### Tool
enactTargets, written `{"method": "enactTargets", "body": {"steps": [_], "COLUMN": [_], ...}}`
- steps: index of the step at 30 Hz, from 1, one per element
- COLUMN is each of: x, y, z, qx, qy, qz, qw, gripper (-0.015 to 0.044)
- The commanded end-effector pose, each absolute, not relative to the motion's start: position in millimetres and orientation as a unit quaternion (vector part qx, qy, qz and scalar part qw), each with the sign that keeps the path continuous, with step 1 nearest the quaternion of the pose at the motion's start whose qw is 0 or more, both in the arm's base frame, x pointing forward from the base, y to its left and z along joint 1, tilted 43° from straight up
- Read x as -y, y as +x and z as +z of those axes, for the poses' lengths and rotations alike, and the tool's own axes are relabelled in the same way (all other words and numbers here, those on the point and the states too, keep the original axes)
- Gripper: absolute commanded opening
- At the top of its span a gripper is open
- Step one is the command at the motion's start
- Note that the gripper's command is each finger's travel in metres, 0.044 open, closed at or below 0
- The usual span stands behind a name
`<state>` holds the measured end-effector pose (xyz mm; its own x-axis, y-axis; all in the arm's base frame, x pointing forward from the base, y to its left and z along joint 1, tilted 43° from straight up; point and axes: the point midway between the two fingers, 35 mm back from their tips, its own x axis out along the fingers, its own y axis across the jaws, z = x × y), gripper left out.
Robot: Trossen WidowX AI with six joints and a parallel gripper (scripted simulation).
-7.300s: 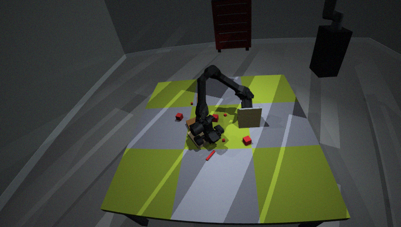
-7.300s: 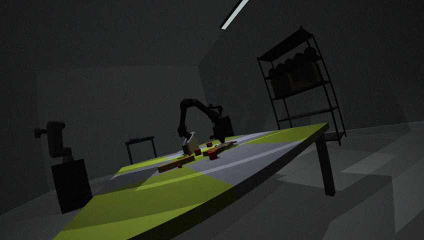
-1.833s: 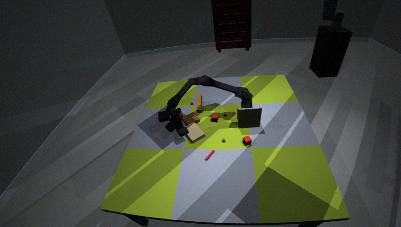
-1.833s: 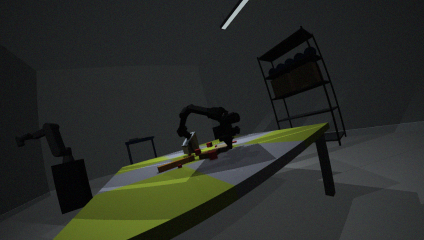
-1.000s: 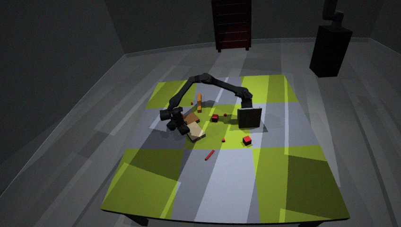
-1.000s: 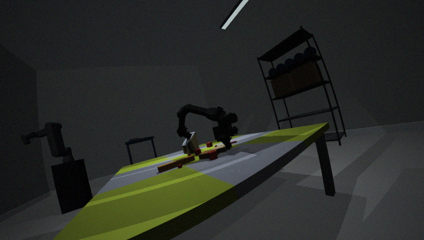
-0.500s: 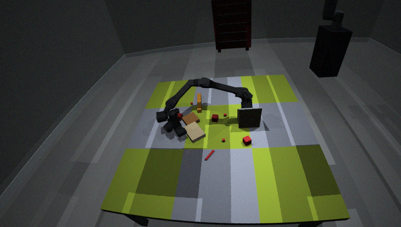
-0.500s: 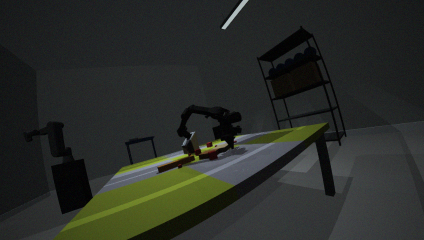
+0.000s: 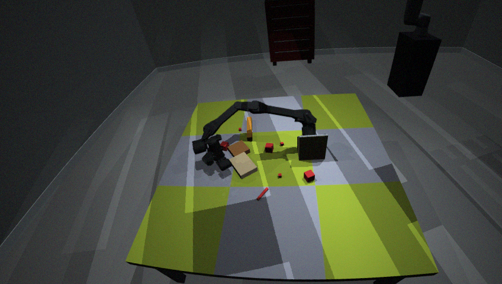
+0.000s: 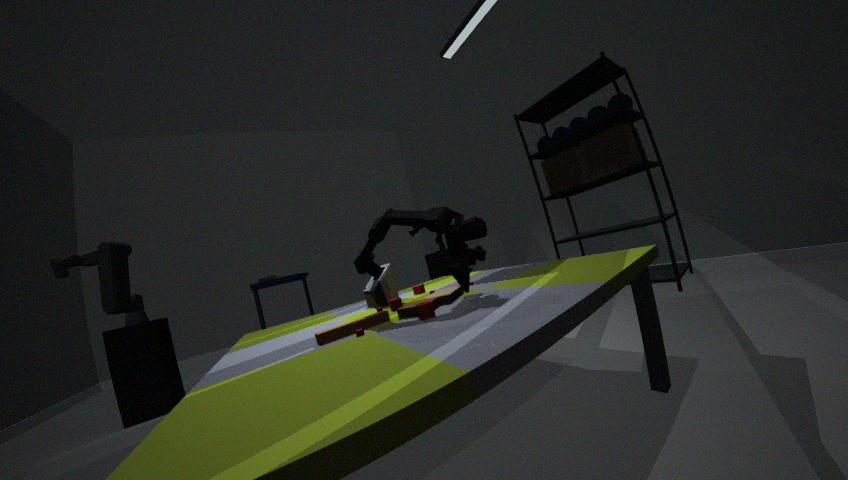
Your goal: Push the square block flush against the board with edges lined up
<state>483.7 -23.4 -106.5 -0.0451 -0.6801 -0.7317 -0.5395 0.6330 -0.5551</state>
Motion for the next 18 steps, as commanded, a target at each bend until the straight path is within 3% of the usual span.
{"method": "enactTargets", "body": {"steps": [1, 8, 18], "x": [-2.7, -5.4, -25.2], "y": [489.2, 487.3, 439.3], "z": [-79.1, -83.1, -98.9], "qx": [-0.71, -0.706, -0.709], "qy": [-0.423, -0.428, -0.413], "qz": [-0.065, -0.064, -0.077], "qw": [0.559, 0.56, 0.566], "gripper": [0.0, 0.0, 0.0]}}
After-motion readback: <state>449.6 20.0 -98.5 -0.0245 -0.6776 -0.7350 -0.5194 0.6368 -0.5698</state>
